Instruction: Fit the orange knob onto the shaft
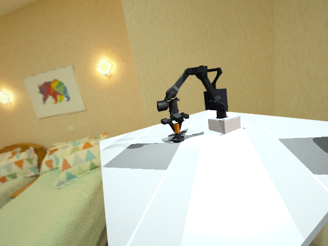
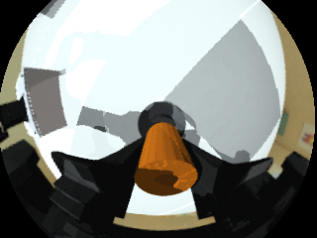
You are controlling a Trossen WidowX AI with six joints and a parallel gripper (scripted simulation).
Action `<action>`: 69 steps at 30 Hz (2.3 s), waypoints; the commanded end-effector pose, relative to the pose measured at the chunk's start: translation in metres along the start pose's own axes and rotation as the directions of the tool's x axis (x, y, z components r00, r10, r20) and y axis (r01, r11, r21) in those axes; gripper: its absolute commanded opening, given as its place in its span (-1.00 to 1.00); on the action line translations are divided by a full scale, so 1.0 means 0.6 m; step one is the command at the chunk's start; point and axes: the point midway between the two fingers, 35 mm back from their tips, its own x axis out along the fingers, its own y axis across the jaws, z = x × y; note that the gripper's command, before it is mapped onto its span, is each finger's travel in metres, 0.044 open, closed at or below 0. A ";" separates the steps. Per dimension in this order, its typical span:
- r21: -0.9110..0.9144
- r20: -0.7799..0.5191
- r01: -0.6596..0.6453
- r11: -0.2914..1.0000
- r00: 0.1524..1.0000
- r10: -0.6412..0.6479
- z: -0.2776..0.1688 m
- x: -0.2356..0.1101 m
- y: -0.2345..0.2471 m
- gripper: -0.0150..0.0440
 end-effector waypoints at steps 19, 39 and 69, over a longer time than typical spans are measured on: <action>-0.212 0.000 -0.002 0.977 1.000 0.002 -0.002 -0.008 -0.010 -0.49; -0.212 0.000 -0.003 0.977 1.000 0.003 -0.002 -0.007 -0.008 -0.49; -0.411 0.000 -0.003 0.912 1.000 0.003 -0.001 -0.006 -0.007 -0.49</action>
